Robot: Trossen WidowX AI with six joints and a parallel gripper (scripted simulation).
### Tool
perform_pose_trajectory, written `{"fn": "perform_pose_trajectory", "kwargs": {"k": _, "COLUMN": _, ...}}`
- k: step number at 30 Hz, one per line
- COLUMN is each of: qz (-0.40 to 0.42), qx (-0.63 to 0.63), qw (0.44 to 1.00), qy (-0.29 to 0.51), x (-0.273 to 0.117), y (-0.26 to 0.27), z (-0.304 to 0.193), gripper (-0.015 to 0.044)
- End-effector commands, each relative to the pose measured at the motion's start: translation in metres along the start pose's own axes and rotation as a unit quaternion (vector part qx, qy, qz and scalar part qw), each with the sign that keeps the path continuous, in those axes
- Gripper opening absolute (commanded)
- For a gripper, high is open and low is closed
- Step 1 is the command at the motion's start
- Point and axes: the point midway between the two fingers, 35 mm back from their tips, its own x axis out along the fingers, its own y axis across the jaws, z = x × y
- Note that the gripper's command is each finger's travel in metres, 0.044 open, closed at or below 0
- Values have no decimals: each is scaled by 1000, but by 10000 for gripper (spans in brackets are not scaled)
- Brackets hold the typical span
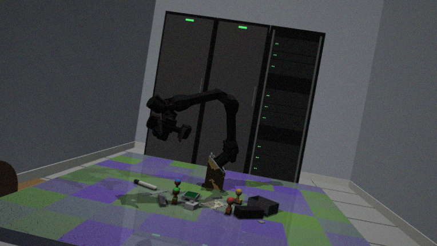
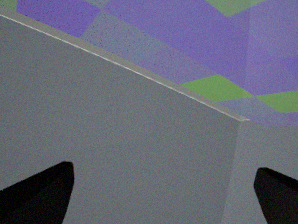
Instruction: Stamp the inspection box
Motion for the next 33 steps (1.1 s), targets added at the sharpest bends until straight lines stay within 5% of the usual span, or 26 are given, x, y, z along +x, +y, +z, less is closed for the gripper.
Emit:
{"fn": "perform_pose_trajectory", "kwargs": {"k": 1, "qz": -1, "qx": -7, "qw": 1000, "qy": -3, "x": 1, "y": 0, "z": 1, "gripper": 374}}
{"fn": "perform_pose_trajectory", "kwargs": {"k": 7, "qz": -49, "qx": -242, "qw": 964, "qy": -96, "x": 37, "y": -9, "z": 21, "gripper": 226}}
{"fn": "perform_pose_trajectory", "kwargs": {"k": 12, "qz": -138, "qx": -451, "qw": 868, "qy": -157, "x": 65, "y": -22, "z": 40, "gripper": 226}}
{"fn": "perform_pose_trajectory", "kwargs": {"k": 18, "qz": -280, "qx": -651, "qw": 684, "qy": -175, "x": 92, "y": -42, "z": 61, "gripper": 226}}
{"fn": "perform_pose_trajectory", "kwargs": {"k": 33, "qz": -483, "qx": -798, "qw": 348, "qy": -89, "x": 118, "y": -71, "z": 84, "gripper": 226}}
